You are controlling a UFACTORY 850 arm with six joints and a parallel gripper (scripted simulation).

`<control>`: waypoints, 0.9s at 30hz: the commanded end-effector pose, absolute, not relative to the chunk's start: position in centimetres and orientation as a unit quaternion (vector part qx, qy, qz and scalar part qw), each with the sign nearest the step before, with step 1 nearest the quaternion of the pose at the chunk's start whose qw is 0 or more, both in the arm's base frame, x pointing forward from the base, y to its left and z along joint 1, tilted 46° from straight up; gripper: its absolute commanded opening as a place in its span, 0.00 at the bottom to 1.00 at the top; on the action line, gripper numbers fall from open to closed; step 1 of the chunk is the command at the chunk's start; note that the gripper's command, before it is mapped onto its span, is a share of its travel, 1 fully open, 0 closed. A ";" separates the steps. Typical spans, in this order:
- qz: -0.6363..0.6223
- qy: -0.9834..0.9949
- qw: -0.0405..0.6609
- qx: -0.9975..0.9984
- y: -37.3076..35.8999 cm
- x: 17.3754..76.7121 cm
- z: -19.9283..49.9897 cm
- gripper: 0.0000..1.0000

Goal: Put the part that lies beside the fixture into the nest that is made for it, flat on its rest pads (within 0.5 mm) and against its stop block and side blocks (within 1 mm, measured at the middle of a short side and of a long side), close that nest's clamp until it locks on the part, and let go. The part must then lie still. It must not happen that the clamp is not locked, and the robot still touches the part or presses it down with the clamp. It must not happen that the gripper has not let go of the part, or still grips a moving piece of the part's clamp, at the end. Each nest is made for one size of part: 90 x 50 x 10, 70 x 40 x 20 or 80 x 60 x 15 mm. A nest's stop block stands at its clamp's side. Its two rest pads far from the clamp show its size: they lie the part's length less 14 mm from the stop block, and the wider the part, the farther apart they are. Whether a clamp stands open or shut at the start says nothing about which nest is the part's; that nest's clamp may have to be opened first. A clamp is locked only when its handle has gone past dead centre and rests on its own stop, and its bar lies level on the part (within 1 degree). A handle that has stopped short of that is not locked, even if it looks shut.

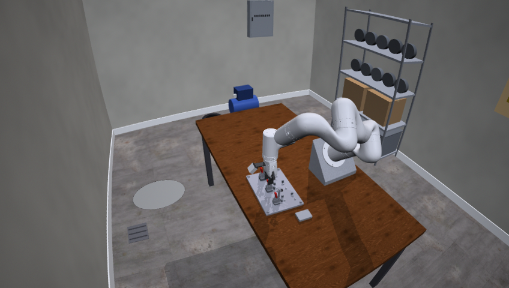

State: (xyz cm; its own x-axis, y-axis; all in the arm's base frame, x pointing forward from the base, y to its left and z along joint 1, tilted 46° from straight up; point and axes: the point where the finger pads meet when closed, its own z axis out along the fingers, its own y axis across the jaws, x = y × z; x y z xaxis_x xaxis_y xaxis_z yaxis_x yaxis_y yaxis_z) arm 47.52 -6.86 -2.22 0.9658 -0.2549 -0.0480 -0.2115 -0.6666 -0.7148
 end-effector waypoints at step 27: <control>-0.029 0.128 0.388 -0.912 -9.6 47.0 0.5 0.47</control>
